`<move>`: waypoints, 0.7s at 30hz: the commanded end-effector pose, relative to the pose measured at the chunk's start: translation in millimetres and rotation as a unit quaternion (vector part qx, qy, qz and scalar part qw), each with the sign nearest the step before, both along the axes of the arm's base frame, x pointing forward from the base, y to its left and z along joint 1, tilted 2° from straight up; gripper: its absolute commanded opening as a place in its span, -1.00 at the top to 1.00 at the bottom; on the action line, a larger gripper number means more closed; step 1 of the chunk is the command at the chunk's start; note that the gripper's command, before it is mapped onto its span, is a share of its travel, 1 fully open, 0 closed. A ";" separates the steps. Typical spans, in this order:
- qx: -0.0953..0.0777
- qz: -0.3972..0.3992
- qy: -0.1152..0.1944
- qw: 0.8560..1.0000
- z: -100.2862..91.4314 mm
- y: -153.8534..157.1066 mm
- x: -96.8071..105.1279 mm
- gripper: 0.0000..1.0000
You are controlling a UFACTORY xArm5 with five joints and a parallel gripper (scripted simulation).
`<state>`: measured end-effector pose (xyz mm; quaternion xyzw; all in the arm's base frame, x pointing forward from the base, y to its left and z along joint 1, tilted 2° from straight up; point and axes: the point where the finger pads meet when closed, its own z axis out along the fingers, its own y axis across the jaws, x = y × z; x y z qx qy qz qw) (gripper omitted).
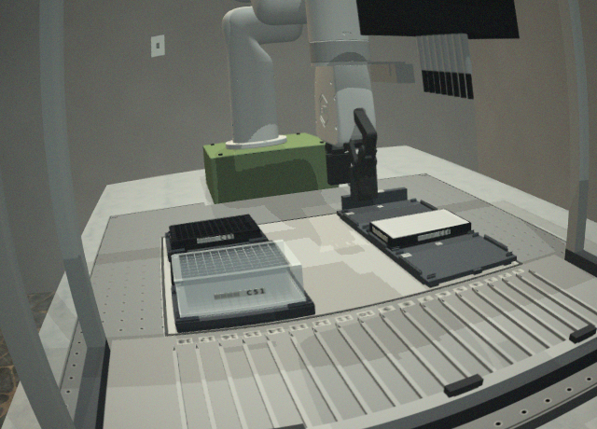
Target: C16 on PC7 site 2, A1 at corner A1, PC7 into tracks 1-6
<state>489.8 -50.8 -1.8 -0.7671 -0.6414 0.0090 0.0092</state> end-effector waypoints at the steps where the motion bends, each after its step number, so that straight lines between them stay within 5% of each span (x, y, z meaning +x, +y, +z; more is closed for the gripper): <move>1: 0.000 0.000 -0.002 1.000 -4.8 -0.1 1.3 -1.00; 21: 0.000 0.000 -0.002 1.000 -34.8 0.2 0.6 -1.00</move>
